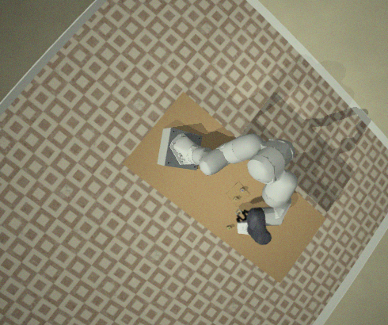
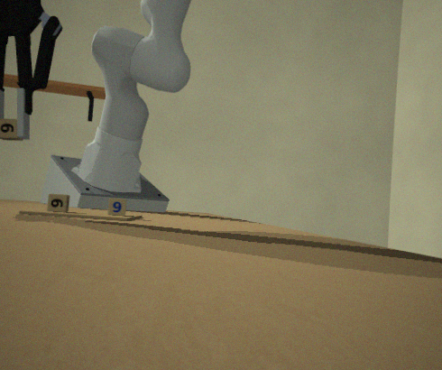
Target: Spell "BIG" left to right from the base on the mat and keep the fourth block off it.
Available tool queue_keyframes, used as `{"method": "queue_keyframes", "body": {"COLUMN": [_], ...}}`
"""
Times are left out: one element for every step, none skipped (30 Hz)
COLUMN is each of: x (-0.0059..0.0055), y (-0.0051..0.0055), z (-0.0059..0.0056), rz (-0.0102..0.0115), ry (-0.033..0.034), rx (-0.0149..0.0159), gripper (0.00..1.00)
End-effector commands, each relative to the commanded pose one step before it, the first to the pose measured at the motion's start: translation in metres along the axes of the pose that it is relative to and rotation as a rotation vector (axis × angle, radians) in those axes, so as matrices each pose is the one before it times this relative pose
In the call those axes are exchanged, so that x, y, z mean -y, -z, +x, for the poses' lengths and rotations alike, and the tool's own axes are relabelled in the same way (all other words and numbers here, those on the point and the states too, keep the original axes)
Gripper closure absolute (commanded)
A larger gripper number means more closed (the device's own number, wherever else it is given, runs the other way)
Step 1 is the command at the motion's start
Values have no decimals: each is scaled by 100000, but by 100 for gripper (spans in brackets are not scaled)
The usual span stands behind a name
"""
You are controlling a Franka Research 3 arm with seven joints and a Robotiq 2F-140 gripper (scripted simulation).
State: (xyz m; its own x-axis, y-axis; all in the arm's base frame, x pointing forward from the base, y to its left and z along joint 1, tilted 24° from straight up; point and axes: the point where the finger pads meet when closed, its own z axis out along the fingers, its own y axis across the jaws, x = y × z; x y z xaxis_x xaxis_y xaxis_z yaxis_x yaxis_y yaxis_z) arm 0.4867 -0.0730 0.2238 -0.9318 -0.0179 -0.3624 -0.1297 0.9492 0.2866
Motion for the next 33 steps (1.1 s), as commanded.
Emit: {"method": "queue_keyframes", "body": {"x": [-567,-126,0,0,-335,-126,-124,-109,-110,-120,-110,-114,-114,-117,-110,-103,-107,-107,-104,0,0,-283,-103,-97,-96,-93,-87,-87,-94,-85,-88,-82,-83], "y": [25,1,0,0,3,1,1,1,1,1,1,1,1,1,1,1,1,1,1,0,0,2,1,1,1,1,1,0,0,0,0,0,0], "z": [69,30,0,0,86,38,40,37,39,45,43,47,49,53,52,51,55,58,58,0,0,166,67,66,67,68,66,68,76,72,77,74,78], "rz": [-516,-19,0,0,-41,-12,-10,-7,-6,-4,-2,-1,1,3,5,7,9,11,12,0,0,44,20,21,23,25,25,27,32,31,35,35,38], "ry": [-13897,-1255,0,0,-3361,-1288,-1282,-1142,-1162,-1271,-1180,-1244,-1249,-1297,-1244,-1175,-1236,-1258,-1239,0,0,-3430,-1294,-1245,-1251,-1232,-1177,-1198,-1310,-1216,-1282,-1216,-1261], "rx": [75,0,0,0,-2,-1,-2,-2,-2,-2,-2,-2,-2,-2,-2,-2,-1,-1,-1,0,0,0,1,1,2,3,3,4,5,6,7,7,9], "gripper": [87,87,87,87,87,87,87,87,87,87,87,87,87,87,87,87,87,87,87,87,87,87,87,87,87,87,87,87,87,87,87,87,87]}}
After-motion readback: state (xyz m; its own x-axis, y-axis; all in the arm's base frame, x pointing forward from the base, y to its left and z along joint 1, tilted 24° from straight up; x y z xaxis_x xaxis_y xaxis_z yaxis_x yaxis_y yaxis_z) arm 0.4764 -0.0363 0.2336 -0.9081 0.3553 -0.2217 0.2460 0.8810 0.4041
